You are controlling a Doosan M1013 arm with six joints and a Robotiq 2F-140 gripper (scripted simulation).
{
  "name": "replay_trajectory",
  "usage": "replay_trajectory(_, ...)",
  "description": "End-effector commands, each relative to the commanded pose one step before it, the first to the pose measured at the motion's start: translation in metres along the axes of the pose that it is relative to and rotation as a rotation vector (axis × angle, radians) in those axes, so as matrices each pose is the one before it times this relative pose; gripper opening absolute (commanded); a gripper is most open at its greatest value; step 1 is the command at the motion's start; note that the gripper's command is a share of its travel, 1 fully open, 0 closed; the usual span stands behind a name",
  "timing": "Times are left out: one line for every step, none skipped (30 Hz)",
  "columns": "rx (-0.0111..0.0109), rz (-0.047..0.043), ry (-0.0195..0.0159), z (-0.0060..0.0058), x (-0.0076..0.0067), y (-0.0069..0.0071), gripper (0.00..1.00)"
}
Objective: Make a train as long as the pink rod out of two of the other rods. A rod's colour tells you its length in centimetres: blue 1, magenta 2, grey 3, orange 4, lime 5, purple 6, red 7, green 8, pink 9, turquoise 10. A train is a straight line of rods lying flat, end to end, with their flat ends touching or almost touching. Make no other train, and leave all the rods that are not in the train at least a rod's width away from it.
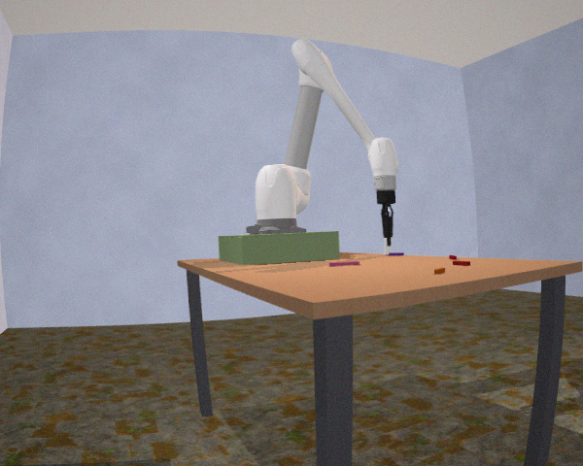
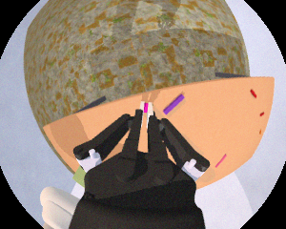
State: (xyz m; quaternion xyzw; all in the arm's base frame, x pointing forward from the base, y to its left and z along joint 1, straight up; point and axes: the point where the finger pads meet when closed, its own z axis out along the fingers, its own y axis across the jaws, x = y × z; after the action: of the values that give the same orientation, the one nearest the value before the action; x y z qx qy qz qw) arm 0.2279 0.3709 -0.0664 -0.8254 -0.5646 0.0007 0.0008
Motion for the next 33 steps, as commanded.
replay_trajectory(-0.00360, -0.01581, -0.00027, 0.00159, -0.00080, 0.00030, 0.12)
replay_trajectory(0.00000, 0.00000, 0.00000, 0.00000, 0.00000, 0.00000, 0.12)
replay_trajectory(0.00000, 0.00000, 0.00000, 0.00000, 0.00000, 0.00000, 0.12)
replay_trajectory(0.00000, 0.00000, 0.00000, 0.00000, 0.00000, 0.00000, 0.12)
replay_trajectory(0.00000, 0.00000, 0.00000, 0.00000, 0.00000, 0.00000, 0.12)
replay_trajectory(0.00000, 0.00000, 0.00000, 0.00000, 0.00000, 0.00000, 0.12)
replay_trajectory(0.00000, 0.00000, 0.00000, 0.00000, 0.00000, 0.00000, 0.12)
replay_trajectory(0.00000, 0.00000, 0.00000, 0.00000, 0.00000, 0.00000, 0.12)
replay_trajectory(0.00000, 0.00000, 0.00000, 0.00000, 0.00000, 0.00000, 0.12)
replay_trajectory(0.00000, 0.00000, 0.00000, 0.00000, 0.00000, 0.00000, 0.12)
replay_trajectory(0.00000, 0.00000, 0.00000, 0.00000, 0.00000, 0.00000, 0.12)
replay_trajectory(0.00000, 0.00000, 0.00000, 0.00000, 0.00000, 0.00000, 0.12)
replay_trajectory(0.00000, 0.00000, 0.00000, 0.00000, 0.00000, 0.00000, 0.12)
replay_trajectory(0.00000, 0.00000, 0.00000, 0.00000, 0.00000, 0.00000, 0.12)
replay_trajectory(0.00000, 0.00000, 0.00000, 0.00000, 0.00000, 0.00000, 0.12)
replay_trajectory(0.00000, 0.00000, 0.00000, 0.00000, 0.00000, 0.00000, 0.12)
replay_trajectory(0.00000, 0.00000, 0.00000, -0.00006, 0.00000, 0.00000, 0.12)
replay_trajectory(0.00000, 0.00000, 0.00000, -0.00040, 0.00000, 0.00000, 0.12)
replay_trajectory(0.00000, 0.00000, 0.00000, -0.00099, 0.00000, 0.00000, 0.12)
replay_trajectory(0.00000, 0.00000, 0.00000, -0.00175, 0.00000, 0.00000, 0.12)
replay_trajectory(0.00000, 0.00000, 0.00000, -0.00262, 0.00000, 0.00000, 0.12)
replay_trajectory(0.00000, 0.00000, 0.00000, -0.00354, 0.00000, 0.00000, 0.12)
replay_trajectory(0.00000, 0.00000, 0.00000, -0.00446, 0.00000, 0.00000, 0.12)
replay_trajectory(0.00000, 0.00000, 0.00000, -0.00533, 0.00000, 0.00000, 0.12)
replay_trajectory(0.00000, 0.00000, 0.00000, -0.00611, 0.00000, 0.00000, 0.12)
replay_trajectory(0.00000, 0.00000, 0.00000, -0.00678, 0.00001, 0.00000, 0.12)
replay_trajectory(0.00000, 0.00000, 0.00000, -0.00729, 0.00000, 0.00000, 0.12)
replay_trajectory(0.00000, 0.00000, 0.00000, 0.00000, 0.00000, 0.00000, 0.12)
replay_trajectory(0.00000, 0.00000, 0.00000, 0.00000, 0.00000, 0.00000, 0.12)
replay_trajectory(0.00000, 0.00000, 0.00000, -0.00763, 0.00000, 0.00000, 0.12)
replay_trajectory(0.00000, 0.00000, 0.00000, -0.00777, -0.00001, 0.00000, 0.12)
replay_trajectory(0.00000, 0.00000, 0.00000, -0.00771, 0.00001, 0.00000, 0.12)
replay_trajectory(0.00000, 0.00000, 0.00000, -0.00742, -0.00001, 0.00000, 0.12)
